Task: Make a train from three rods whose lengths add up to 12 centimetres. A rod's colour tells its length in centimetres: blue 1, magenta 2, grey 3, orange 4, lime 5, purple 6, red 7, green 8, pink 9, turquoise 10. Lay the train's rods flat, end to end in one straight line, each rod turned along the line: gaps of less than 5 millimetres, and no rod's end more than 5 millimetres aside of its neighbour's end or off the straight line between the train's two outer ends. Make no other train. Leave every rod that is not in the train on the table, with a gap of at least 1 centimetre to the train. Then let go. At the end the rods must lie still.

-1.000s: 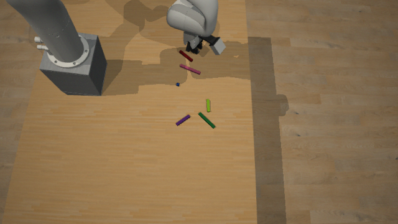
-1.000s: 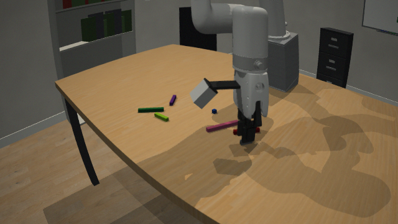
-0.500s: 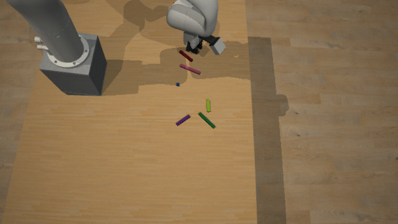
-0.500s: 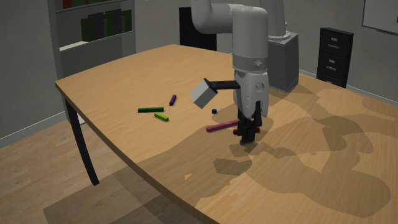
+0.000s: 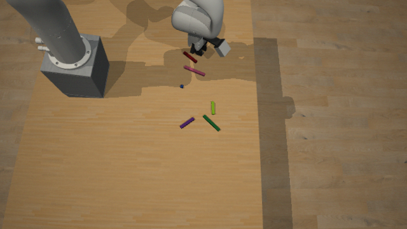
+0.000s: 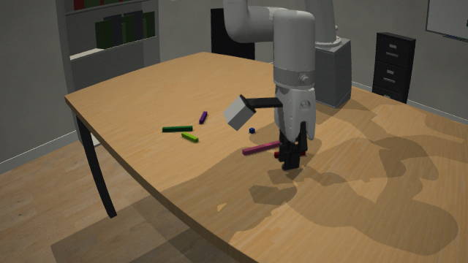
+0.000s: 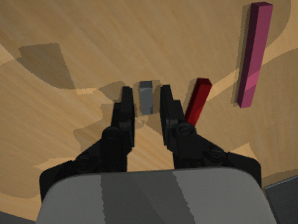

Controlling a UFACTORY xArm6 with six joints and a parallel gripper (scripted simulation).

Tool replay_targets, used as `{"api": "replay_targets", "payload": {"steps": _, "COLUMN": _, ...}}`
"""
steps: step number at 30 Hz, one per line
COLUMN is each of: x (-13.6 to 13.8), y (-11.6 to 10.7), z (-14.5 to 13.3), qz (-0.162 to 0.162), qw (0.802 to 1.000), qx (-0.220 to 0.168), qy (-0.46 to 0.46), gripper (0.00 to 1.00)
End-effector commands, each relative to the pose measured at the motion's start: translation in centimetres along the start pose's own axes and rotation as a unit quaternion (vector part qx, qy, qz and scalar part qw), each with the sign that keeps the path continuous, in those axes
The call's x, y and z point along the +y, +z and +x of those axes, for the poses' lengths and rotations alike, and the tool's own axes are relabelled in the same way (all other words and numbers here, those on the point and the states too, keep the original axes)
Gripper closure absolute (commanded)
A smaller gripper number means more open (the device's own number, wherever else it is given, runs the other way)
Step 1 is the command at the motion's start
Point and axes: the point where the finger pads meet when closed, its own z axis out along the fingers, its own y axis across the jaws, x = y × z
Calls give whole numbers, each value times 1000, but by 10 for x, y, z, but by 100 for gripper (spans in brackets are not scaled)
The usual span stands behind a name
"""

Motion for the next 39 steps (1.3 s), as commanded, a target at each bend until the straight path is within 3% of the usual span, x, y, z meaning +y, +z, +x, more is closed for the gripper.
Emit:
{"api": "replay_targets", "payload": {"steps": 1, "x": -1, "y": 2, "z": 1, "qz": 1, "qw": 1000, "qx": 1, "qy": 0, "gripper": 76}}
{"api": "replay_targets", "payload": {"steps": 39, "x": -1, "y": 8, "z": 1, "qz": 1, "qw": 1000, "qx": 1, "qy": 0, "gripper": 76}}
